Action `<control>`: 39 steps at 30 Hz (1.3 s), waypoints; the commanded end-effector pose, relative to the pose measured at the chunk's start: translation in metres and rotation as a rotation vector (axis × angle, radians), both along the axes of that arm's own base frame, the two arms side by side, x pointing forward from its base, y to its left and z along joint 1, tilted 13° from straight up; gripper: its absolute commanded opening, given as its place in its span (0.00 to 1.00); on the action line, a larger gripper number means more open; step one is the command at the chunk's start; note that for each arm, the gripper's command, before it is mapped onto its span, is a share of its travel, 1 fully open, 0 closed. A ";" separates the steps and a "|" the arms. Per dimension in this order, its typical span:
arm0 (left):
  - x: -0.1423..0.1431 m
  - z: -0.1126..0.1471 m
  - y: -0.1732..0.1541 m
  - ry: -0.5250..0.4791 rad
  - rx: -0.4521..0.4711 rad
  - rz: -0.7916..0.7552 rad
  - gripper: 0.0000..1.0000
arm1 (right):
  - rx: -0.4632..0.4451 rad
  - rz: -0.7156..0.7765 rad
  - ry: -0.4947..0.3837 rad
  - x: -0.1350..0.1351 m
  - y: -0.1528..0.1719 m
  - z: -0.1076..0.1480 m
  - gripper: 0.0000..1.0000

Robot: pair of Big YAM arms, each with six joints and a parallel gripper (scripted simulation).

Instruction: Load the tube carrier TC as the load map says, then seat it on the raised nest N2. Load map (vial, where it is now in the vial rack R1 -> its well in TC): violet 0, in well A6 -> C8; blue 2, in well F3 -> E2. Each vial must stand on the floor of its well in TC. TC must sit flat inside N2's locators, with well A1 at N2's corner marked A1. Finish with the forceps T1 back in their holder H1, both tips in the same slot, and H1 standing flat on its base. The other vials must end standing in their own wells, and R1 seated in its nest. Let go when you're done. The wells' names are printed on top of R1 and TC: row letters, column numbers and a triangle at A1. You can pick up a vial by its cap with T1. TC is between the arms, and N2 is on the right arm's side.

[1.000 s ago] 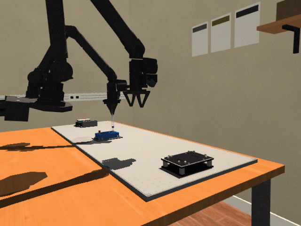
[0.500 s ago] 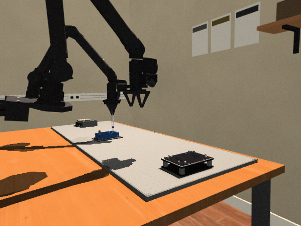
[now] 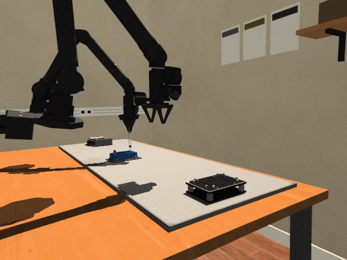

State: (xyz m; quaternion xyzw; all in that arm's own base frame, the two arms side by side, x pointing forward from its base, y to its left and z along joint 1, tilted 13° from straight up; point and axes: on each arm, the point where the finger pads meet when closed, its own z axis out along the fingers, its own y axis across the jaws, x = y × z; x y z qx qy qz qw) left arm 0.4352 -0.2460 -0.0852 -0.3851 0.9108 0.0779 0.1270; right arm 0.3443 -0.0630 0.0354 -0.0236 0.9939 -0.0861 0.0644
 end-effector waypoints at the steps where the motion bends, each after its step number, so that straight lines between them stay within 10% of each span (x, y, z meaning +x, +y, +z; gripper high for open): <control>1: 0.005 -0.006 0.002 -0.006 0.000 -0.001 0.09 | -0.008 -0.019 -0.082 0.031 -0.005 0.024 1.00; 39: 0.011 -0.003 0.001 -0.008 -0.001 0.017 0.09 | -0.008 -0.019 -0.082 0.031 -0.005 0.024 1.00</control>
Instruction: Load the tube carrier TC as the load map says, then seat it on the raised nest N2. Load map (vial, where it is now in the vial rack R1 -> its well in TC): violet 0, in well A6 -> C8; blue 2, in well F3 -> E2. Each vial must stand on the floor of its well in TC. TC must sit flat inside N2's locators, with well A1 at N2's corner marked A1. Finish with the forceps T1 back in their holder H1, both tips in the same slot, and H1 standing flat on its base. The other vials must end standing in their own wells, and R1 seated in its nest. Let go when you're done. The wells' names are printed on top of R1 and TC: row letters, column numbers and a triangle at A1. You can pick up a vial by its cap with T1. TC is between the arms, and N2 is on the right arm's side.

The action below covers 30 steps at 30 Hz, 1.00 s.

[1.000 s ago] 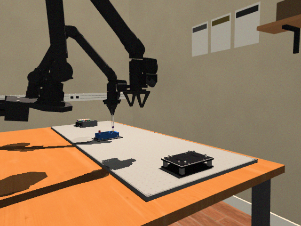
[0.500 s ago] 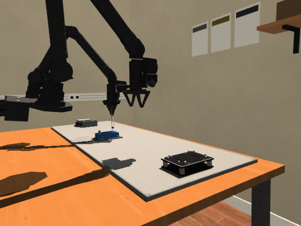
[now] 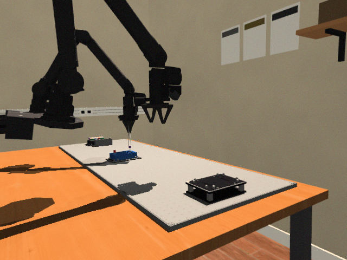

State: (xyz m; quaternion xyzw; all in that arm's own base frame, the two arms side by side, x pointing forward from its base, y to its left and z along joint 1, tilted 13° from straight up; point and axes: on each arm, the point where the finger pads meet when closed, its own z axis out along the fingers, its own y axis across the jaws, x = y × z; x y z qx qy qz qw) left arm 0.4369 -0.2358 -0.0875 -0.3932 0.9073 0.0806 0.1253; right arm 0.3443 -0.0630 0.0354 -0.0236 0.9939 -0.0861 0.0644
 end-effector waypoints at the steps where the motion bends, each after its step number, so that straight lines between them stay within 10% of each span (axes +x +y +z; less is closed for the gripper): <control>1: 0.010 0.000 -0.011 -0.013 -0.005 -0.001 0.09 | -0.008 -0.019 -0.082 0.031 -0.005 0.024 1.00; 30: 0.006 -0.002 -0.012 -0.003 0.002 -0.001 0.09 | -0.008 -0.019 -0.082 0.031 -0.005 0.024 1.00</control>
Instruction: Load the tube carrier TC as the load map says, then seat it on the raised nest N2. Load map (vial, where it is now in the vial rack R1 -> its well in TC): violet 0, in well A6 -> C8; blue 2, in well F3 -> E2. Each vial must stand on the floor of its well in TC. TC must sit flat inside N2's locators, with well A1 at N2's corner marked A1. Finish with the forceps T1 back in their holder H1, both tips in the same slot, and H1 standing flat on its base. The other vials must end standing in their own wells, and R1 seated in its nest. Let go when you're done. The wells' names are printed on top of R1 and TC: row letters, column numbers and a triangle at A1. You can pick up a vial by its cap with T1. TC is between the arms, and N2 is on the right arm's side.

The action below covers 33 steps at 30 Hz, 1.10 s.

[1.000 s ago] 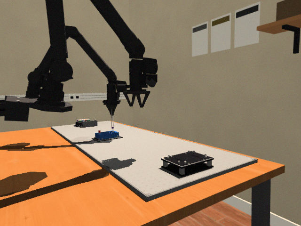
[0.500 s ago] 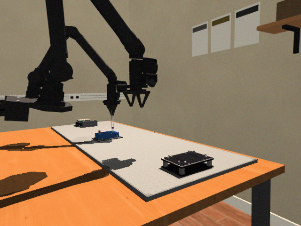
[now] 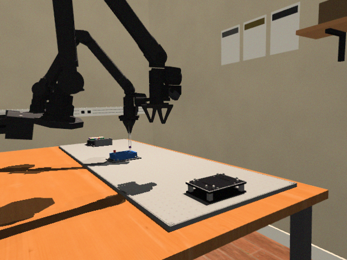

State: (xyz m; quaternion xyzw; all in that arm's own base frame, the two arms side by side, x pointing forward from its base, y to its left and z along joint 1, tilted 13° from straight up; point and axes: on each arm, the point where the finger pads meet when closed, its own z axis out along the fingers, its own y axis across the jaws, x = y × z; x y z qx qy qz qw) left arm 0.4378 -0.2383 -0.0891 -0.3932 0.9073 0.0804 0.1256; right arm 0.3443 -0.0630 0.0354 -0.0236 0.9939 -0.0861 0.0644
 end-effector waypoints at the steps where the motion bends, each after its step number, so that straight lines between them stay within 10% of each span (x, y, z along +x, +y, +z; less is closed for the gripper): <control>1: 0.006 0.000 -0.010 -0.004 0.001 -0.001 0.09 | -0.008 -0.019 -0.082 0.031 -0.005 0.024 1.00; 33: 0.011 0.000 -0.013 -0.012 -0.005 0.000 0.09 | -0.008 -0.019 -0.082 0.031 -0.005 0.024 1.00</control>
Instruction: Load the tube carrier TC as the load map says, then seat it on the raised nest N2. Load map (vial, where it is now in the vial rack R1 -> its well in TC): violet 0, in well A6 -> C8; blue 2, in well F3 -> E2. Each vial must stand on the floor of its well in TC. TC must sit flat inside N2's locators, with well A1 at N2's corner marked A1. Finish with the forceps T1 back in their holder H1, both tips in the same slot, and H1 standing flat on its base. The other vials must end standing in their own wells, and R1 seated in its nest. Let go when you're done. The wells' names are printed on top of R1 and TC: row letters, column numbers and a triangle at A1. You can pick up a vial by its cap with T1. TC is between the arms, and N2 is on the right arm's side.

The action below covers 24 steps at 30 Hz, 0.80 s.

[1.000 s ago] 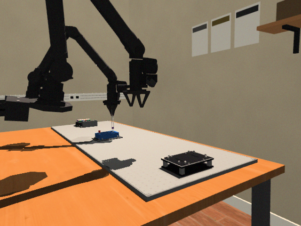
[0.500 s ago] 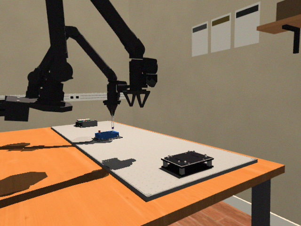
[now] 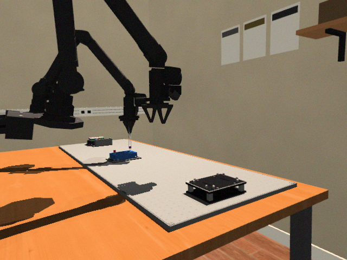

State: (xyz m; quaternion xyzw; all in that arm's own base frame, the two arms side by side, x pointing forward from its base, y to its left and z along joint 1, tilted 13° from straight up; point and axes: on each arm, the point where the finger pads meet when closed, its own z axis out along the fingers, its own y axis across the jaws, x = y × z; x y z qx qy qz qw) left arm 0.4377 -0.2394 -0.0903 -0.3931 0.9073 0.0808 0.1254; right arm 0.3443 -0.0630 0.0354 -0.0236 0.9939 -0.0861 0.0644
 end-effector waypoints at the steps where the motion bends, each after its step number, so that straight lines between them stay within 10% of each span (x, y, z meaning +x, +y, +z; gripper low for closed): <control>1: 0.011 0.001 -0.011 -0.012 -0.005 0.000 0.09 | -0.008 -0.019 -0.082 0.031 -0.005 0.024 1.00; 24: 0.017 -0.003 -0.012 -0.029 -0.016 0.001 0.09 | -0.008 -0.019 -0.082 0.031 -0.005 0.024 1.00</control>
